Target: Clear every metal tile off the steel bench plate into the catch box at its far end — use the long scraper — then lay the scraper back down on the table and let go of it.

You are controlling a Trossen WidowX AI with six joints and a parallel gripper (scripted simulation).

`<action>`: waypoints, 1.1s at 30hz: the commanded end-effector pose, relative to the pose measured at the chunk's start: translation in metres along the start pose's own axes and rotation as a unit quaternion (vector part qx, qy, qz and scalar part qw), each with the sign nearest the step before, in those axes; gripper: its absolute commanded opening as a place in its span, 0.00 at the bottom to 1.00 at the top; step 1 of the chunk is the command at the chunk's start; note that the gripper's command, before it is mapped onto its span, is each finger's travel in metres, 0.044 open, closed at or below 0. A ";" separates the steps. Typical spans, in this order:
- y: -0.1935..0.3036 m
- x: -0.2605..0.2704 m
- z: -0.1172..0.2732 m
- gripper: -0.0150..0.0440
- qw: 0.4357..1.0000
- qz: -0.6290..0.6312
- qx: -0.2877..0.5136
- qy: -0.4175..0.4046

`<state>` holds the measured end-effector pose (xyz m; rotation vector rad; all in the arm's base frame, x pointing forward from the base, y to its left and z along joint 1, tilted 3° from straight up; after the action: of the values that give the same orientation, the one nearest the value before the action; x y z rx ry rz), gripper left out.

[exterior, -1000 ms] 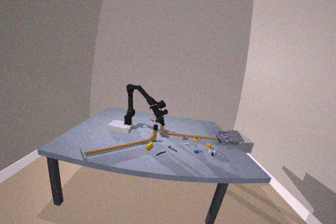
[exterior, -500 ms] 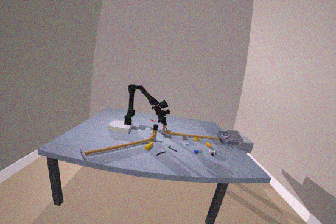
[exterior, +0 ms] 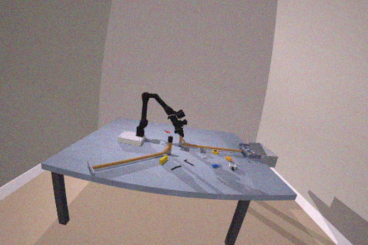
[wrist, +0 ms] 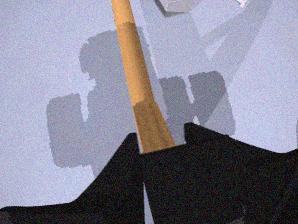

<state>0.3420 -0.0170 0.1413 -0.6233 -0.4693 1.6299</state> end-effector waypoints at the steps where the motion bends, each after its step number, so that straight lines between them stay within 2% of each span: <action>1: -0.009 0.008 -0.001 0.25 1.000 -0.002 -0.010 -0.006; 33: -0.012 0.019 -0.001 0.25 1.000 -0.003 -0.010 -0.007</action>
<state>0.3471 -0.0018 0.1426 -0.6306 -0.4690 1.6256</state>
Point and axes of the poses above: the point midway between the two fingers, 35 mm back from their tips, its own z axis back along the fingers, its own x axis across the jaws, y = z × x, the point moved 5 cm from there along z, back along the fingers, and after that the axes turned 14 degrees about z, right-handed, at the moved point
